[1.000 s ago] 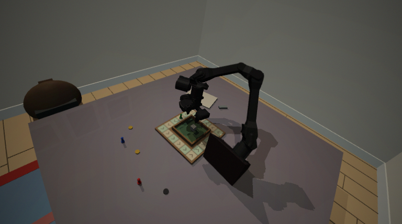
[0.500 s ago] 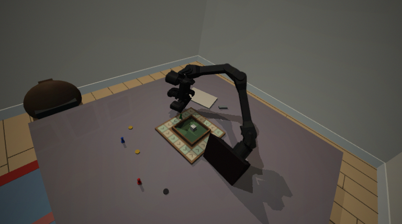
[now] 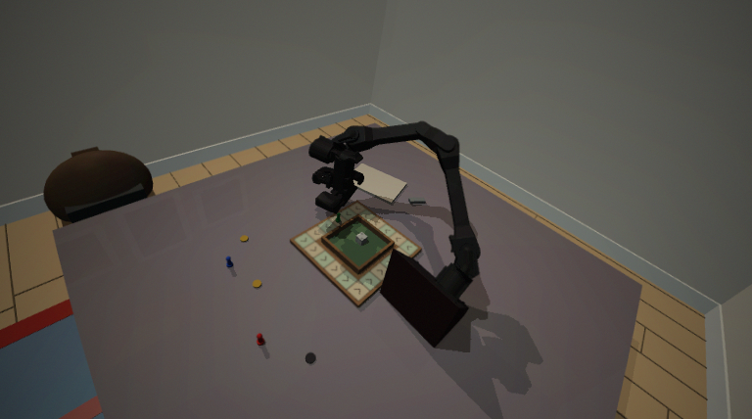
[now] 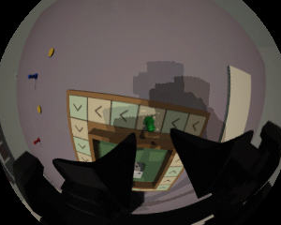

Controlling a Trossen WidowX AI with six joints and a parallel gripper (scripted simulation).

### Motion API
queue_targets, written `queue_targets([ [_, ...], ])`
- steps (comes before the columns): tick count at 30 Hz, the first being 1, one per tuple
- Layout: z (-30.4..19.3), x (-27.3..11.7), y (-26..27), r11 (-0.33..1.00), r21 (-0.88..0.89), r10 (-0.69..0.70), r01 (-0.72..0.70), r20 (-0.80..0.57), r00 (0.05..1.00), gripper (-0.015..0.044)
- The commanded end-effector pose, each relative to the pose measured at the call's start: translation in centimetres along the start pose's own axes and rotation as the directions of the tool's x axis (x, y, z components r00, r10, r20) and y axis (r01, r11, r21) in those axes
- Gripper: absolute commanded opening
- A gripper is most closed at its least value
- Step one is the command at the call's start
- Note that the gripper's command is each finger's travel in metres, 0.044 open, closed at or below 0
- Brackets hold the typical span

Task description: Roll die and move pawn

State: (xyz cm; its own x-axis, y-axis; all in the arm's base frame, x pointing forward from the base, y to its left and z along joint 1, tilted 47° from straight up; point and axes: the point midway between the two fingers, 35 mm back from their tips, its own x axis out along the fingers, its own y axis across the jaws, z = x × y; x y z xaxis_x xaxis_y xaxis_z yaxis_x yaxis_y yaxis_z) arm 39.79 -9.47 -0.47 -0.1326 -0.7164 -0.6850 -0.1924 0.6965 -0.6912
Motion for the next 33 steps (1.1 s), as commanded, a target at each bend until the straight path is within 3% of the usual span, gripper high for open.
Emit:
queue_targets([
  [1,-0.1,0.6,0.1,1.0,-0.009,-0.004,0.004,-0.004,1.0,0.02],
  [23,-0.2,4.0,0.0,1.0,-0.009,-0.006,0.006,-0.005,1.0,0.02],
  [28,-0.2,4.0,0.0,1.0,-0.009,-0.006,0.006,-0.005,1.0,0.0069],
  [33,-0.2,4.0,0.0,1.0,-0.009,-0.006,0.006,-0.005,1.0,0.0035],
])
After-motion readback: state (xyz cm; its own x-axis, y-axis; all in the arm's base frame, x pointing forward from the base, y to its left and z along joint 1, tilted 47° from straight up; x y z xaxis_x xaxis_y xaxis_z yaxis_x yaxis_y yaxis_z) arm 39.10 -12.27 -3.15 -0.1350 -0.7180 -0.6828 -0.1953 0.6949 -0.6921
